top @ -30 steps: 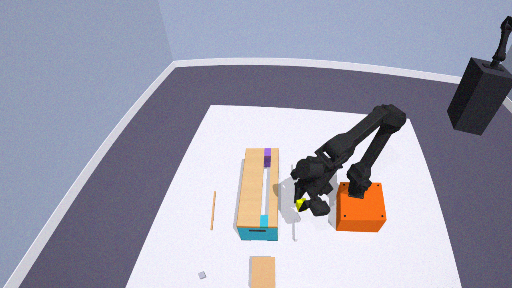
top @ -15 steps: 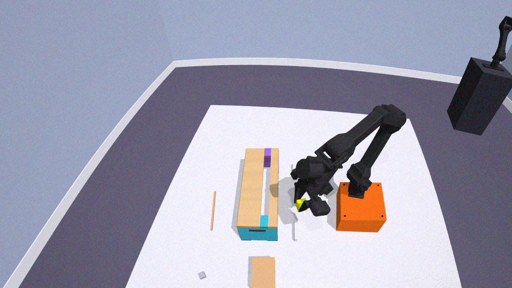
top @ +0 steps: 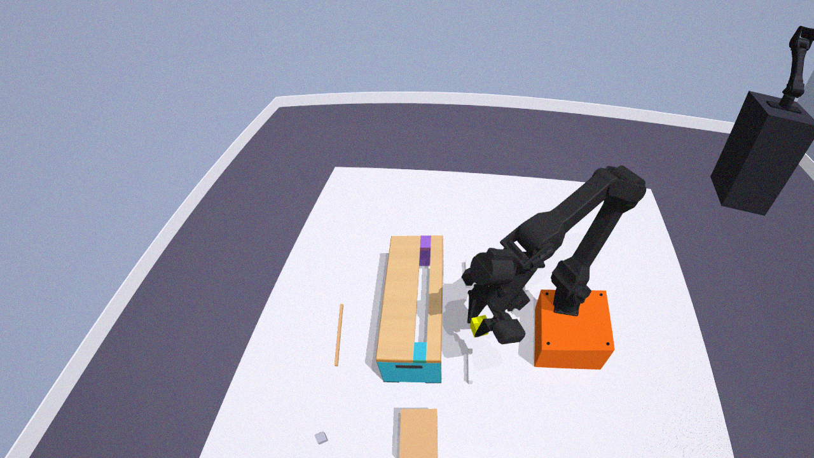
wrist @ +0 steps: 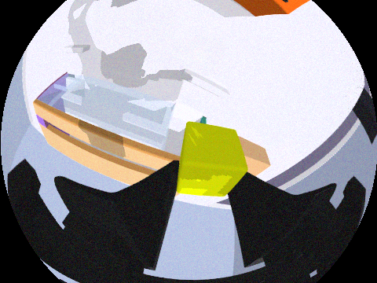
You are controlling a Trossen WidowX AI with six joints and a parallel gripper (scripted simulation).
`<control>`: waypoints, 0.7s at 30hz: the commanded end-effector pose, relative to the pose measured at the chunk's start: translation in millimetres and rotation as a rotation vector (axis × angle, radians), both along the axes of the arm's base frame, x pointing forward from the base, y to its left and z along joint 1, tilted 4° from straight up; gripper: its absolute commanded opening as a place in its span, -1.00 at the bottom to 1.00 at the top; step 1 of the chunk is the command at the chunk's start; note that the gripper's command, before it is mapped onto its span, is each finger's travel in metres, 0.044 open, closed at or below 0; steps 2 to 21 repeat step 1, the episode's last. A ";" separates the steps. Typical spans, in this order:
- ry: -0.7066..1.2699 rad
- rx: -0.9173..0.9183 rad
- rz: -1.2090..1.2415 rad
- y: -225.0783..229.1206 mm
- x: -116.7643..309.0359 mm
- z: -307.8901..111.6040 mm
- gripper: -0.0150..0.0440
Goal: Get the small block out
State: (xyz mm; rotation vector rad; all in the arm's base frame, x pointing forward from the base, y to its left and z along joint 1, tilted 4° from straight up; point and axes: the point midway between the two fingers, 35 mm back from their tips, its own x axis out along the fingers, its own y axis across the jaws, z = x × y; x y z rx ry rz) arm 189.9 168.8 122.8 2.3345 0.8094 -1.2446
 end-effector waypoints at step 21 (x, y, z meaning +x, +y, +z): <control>0.003 0.001 0.006 0.3 -0.9 -0.3 -0.49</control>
